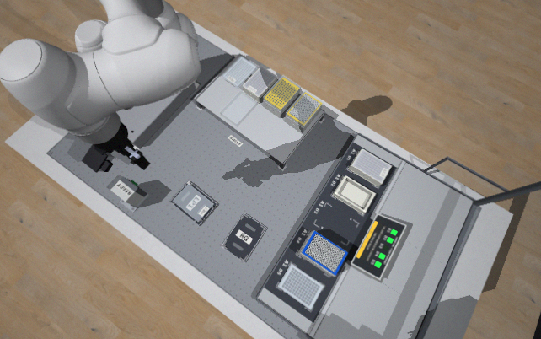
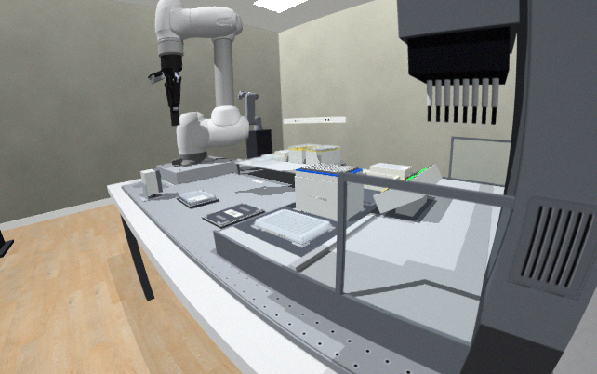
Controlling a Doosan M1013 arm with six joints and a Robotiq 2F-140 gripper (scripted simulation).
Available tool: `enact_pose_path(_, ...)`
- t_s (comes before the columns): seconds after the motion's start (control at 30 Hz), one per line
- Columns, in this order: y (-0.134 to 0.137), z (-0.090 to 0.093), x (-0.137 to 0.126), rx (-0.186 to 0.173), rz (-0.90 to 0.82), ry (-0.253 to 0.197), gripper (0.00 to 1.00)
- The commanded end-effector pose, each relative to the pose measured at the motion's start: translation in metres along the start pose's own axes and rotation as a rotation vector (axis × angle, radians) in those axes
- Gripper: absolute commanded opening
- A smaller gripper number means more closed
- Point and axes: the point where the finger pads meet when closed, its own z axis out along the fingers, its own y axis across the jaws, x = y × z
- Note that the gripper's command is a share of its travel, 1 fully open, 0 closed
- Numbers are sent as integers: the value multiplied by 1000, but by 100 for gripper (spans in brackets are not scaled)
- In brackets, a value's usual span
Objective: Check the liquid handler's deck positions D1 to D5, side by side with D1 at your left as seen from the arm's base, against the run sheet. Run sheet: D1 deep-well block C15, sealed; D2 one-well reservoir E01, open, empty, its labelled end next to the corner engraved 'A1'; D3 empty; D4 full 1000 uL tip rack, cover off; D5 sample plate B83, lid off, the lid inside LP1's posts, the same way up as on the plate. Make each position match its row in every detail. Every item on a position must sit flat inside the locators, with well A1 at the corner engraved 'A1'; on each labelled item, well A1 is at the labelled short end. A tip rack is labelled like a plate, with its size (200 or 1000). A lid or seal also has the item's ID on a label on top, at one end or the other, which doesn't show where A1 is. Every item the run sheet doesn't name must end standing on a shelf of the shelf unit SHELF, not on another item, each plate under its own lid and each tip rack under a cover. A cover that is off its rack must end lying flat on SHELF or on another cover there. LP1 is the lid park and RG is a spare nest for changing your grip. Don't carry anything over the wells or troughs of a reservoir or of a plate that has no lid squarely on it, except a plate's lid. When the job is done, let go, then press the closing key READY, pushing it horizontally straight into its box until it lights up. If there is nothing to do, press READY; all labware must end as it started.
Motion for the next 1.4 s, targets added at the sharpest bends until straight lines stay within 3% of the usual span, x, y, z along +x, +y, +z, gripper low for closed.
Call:
enact_pose_path(0.0, 18, -1, 1, 1, 0, 0, 10)
enact_pose_path(0.5, 83, -1, 2, 1, 0, 0, 10)
enact_pose_path(0.73, 84, 1, 2, 1, 0, 0, 10)
enact_pose_path(1.37, 84, 29, 2, 1, 0, 0, 10)
